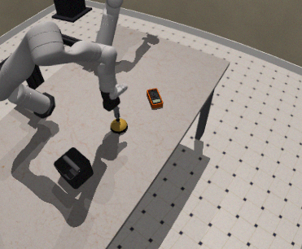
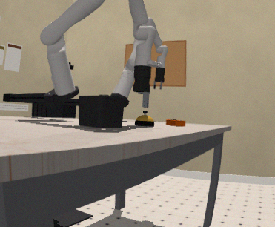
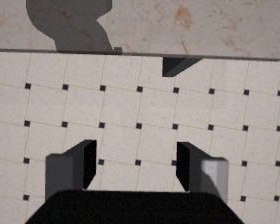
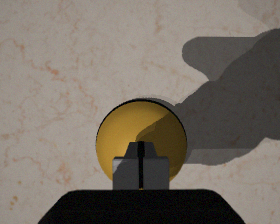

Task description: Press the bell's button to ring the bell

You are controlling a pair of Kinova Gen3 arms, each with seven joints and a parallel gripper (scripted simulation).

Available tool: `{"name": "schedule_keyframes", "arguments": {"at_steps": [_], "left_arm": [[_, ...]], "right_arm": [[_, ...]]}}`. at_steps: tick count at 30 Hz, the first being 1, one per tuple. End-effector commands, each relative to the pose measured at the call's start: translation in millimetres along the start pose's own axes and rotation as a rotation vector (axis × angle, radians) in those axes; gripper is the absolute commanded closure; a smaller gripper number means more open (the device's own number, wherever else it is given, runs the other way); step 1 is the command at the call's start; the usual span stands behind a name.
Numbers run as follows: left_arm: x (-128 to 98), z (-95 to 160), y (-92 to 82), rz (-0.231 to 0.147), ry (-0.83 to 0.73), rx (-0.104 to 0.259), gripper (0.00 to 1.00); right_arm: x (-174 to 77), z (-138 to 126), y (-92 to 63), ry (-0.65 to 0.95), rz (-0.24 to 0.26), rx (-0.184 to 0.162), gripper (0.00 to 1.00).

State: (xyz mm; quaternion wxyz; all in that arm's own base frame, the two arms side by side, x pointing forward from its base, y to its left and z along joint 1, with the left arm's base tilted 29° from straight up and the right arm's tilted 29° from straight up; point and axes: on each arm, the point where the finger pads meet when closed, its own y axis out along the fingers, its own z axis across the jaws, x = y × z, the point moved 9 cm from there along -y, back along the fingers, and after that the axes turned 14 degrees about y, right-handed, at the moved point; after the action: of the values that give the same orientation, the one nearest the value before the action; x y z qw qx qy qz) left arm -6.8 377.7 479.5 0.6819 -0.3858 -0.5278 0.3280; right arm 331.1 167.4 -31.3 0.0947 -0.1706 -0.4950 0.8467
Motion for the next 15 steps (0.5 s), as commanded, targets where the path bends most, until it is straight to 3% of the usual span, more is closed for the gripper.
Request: {"name": "schedule_keyframes", "arguments": {"at_steps": [1,15], "left_arm": [[0.3,0.2,-0.6,-0.002,0.0,0.0,0.0],[0.3,0.2,-0.6,-0.002,0.0,0.0,0.0]], "right_arm": [[-0.1,-0.5,1.3,0.0,0.001,-0.002,0.83],[-0.1,-0.5,5.5,0.0,0.001,-0.002,0.83]]}}
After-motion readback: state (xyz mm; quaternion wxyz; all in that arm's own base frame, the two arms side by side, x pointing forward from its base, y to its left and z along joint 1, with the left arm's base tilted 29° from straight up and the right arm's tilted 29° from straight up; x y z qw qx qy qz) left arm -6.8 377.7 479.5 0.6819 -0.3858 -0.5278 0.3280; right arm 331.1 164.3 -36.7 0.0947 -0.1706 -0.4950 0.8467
